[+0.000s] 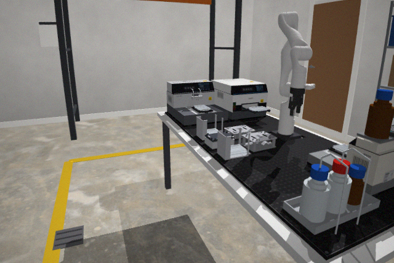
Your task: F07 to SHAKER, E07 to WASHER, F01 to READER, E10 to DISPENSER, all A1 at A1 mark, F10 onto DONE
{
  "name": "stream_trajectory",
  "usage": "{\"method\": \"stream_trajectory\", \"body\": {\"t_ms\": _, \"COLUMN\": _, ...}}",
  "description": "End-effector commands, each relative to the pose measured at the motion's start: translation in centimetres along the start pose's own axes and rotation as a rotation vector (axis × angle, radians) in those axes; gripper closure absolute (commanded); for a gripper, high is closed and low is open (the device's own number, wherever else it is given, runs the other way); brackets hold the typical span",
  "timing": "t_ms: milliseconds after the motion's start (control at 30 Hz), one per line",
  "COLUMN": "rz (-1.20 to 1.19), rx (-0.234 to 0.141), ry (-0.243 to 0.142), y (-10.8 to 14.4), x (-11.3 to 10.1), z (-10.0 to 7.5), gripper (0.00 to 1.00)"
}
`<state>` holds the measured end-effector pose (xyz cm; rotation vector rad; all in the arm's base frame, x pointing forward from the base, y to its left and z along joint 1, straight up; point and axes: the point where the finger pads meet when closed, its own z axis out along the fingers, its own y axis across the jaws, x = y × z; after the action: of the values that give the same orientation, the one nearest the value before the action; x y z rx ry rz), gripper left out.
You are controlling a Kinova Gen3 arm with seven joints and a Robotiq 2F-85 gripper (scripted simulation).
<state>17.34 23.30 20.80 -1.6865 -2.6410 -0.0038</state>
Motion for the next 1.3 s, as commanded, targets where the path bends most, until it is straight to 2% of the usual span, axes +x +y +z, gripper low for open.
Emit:
{"method": "stream_trajectory", "body": {"t_ms": 0, "rz": 0.001, "rx": -0.001, "ry": -0.002, "y": -0.5, "x": 1.2, "z": 0.0, "gripper": 0.0}}
{"method": "stream_trajectory", "body": {"t_ms": 200, "rz": 0.001, "rx": -0.001, "ry": -0.002, "y": -1.1, "x": 2.4, "z": 0.0, "gripper": 0.0}}
{"method": "stream_trajectory", "body": {"t_ms": 300, "rz": 0.095, "rx": -0.001, "ry": -0.002, "y": -1.8, "x": 3.2, "z": 0.0, "gripper": 0.0}}
{"method": "stream_trajectory", "body": {"t_ms": 867, "rz": 0.095, "rx": -0.001, "ry": -0.002, "y": -5.0, "x": 7.0, "z": 0.0, "gripper": 0.0}}
{"method": "stream_trajectory", "body": {"t_ms": 967, "rz": 0.188, "rx": -0.001, "ry": -0.002, "y": -5.6, "x": 7.7, "z": 0.0, "gripper": 0.0}}
{"method": "stream_trajectory", "body": {"t_ms": 1267, "rz": 0.188, "rx": -0.001, "ry": -0.002, "y": -7.1, "x": 9.5, "z": 0.0, "gripper": 0.0}}
